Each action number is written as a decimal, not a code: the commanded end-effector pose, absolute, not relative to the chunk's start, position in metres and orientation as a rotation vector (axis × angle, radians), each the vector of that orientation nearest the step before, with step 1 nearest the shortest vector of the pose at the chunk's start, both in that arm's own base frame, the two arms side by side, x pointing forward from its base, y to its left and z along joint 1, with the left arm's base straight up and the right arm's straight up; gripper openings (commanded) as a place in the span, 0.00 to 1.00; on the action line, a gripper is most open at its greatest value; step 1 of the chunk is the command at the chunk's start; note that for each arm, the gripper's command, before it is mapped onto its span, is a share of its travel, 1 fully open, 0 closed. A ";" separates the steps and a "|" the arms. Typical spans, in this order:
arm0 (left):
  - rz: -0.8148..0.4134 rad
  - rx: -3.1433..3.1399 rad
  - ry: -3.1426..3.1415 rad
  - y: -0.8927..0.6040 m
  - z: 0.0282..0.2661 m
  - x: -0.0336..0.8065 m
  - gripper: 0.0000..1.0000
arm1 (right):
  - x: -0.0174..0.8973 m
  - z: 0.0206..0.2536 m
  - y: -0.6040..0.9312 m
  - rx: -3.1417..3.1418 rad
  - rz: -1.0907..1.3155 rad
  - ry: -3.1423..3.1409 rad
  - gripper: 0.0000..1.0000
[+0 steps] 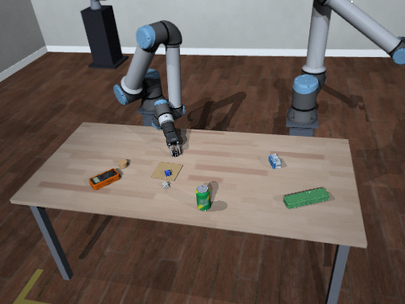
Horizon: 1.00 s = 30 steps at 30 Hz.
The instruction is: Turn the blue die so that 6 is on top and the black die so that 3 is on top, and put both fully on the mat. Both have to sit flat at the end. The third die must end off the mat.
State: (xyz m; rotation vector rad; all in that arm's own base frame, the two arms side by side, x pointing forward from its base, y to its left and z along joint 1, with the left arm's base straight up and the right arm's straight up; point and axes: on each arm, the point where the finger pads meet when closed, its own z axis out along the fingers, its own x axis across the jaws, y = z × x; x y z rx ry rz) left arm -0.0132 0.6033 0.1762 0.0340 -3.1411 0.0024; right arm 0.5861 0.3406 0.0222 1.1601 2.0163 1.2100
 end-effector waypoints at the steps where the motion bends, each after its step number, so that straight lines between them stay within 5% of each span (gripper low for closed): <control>1: 0.000 0.034 -3.141 0.604 0.177 -0.013 1.00 | 0.576 0.029 0.335 1.160 1.211 2.016 0.79; 30: 0.000 0.034 -3.141 0.604 0.177 -0.013 1.00 | 0.551 0.064 0.321 1.160 1.211 2.016 0.79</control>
